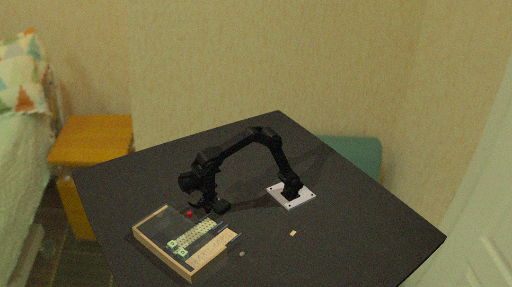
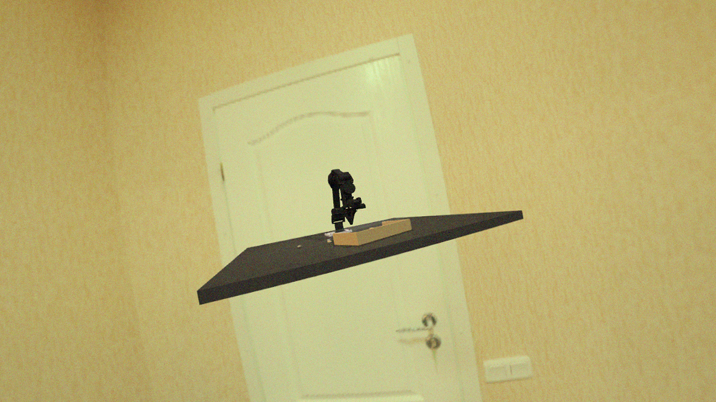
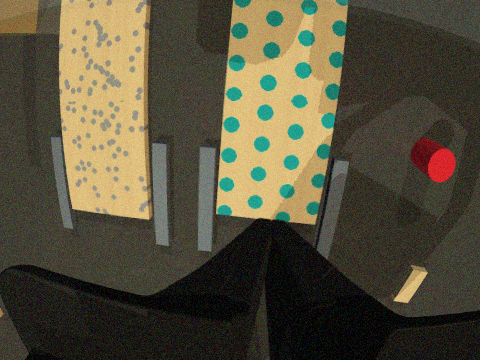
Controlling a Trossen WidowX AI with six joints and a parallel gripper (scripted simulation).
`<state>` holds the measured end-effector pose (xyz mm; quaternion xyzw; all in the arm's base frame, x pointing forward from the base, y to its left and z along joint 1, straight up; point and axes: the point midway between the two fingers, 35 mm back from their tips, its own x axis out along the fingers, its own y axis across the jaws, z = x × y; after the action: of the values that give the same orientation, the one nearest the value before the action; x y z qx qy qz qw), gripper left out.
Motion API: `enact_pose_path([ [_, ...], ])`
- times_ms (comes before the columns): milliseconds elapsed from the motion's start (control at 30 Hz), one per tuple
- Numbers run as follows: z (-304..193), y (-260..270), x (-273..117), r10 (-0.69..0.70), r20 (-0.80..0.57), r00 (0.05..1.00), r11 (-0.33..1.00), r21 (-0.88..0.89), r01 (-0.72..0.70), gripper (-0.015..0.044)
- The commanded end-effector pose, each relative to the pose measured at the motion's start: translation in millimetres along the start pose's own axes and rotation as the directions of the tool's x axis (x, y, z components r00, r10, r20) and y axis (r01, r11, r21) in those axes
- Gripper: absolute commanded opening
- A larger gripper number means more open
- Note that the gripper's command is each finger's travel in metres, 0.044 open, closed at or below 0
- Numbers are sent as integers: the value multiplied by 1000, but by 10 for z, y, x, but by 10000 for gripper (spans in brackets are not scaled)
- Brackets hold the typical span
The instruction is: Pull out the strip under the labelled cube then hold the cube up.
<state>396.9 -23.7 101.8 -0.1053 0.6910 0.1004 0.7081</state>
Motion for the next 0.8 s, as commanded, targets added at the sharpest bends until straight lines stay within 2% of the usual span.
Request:
enact_pose_path([
  [0,27,-10,16,-1,11,1000,1000,-6,2,0],
  [767,20,-26,396,-2,11,1000,1000,-6,2,0],
])
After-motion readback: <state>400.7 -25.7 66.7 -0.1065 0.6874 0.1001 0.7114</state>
